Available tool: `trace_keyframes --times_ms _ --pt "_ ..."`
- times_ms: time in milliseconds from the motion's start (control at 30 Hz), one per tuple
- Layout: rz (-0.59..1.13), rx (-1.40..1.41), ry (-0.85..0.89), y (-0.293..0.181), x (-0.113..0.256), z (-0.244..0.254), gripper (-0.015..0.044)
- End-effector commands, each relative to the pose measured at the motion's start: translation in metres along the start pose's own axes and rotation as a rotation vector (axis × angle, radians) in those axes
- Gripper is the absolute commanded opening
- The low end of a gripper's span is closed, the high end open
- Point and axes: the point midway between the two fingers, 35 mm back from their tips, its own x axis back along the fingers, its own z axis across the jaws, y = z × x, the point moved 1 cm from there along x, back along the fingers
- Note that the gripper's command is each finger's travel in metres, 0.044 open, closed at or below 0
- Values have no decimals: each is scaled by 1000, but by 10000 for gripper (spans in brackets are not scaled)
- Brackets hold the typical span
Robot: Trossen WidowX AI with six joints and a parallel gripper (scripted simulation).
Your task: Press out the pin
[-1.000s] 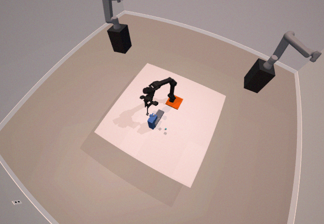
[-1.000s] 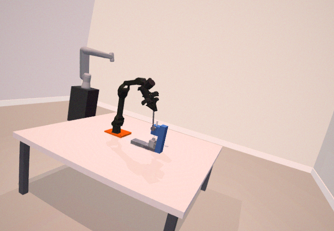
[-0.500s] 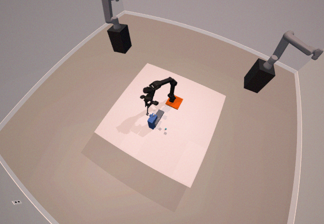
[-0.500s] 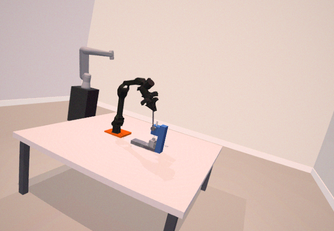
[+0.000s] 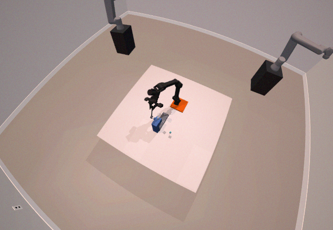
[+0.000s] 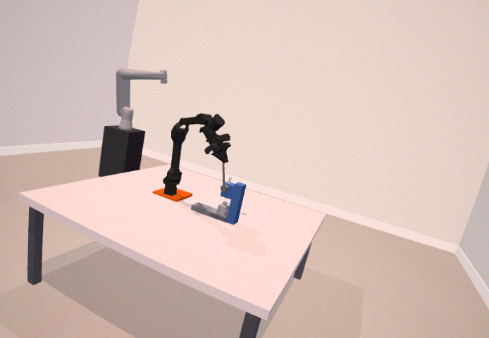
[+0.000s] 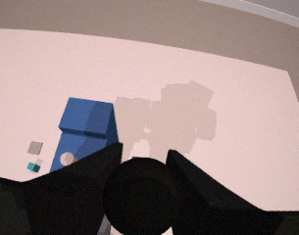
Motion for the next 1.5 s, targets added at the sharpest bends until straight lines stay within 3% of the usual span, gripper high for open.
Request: trace_keyframes --times_ms 0,1467 --pt "4 2 -1 -3 2 0 0" --pt "7 3 -2 -29 13 0 0"
